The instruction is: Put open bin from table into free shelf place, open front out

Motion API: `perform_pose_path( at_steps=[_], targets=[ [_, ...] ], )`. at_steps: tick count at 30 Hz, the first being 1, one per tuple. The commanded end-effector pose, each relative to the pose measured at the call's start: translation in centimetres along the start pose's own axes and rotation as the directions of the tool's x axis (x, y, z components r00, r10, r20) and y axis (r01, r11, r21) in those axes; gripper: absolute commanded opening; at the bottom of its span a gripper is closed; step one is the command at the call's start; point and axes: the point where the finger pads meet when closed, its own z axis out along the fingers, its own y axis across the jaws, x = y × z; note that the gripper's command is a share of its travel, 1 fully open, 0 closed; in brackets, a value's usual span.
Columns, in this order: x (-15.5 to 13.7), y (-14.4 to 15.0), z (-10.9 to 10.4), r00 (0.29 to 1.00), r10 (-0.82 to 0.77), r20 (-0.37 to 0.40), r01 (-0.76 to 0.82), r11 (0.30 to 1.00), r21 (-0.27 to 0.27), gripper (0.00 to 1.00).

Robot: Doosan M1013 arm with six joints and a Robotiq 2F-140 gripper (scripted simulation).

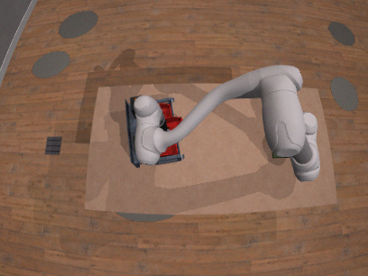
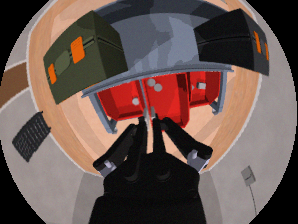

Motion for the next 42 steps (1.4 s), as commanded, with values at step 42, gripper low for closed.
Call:
perform_pose_path(
  at_steps=[42],
  targets=[
    [-1.2,0.1,-6.9,1.0,0.001,0.0,-0.001,1.0,0.001,0.06]
  ],
)
